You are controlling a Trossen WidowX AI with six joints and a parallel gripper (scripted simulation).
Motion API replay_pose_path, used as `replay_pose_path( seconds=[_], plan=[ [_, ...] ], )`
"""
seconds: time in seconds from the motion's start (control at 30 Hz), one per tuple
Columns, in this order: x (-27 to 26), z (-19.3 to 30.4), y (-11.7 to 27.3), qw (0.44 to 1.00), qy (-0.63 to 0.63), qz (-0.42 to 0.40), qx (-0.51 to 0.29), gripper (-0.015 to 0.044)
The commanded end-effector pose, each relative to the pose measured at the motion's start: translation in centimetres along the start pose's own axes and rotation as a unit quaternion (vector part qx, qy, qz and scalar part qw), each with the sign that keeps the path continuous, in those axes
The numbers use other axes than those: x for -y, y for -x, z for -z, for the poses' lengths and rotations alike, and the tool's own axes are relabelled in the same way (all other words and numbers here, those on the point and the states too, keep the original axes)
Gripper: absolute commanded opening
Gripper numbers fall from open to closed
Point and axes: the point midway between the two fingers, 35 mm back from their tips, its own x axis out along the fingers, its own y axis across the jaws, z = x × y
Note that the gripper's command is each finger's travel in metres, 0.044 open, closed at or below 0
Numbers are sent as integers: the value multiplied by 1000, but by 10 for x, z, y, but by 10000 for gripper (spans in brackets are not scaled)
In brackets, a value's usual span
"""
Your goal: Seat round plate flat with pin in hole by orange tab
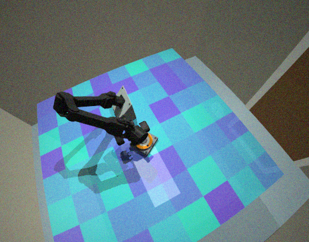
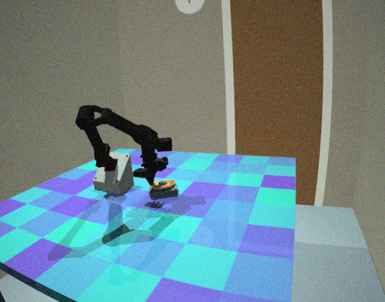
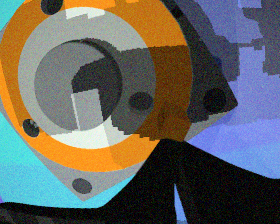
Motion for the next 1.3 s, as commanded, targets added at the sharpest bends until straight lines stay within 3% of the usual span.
replay_pose_path(
  seconds=[0.0, 1.27],
  plan=[
    [4, -7, 3, 1000, -3, 1, 6, 0],
    [11, -43, 7, 1000, -4, 0, 7, 0]
  ],
)
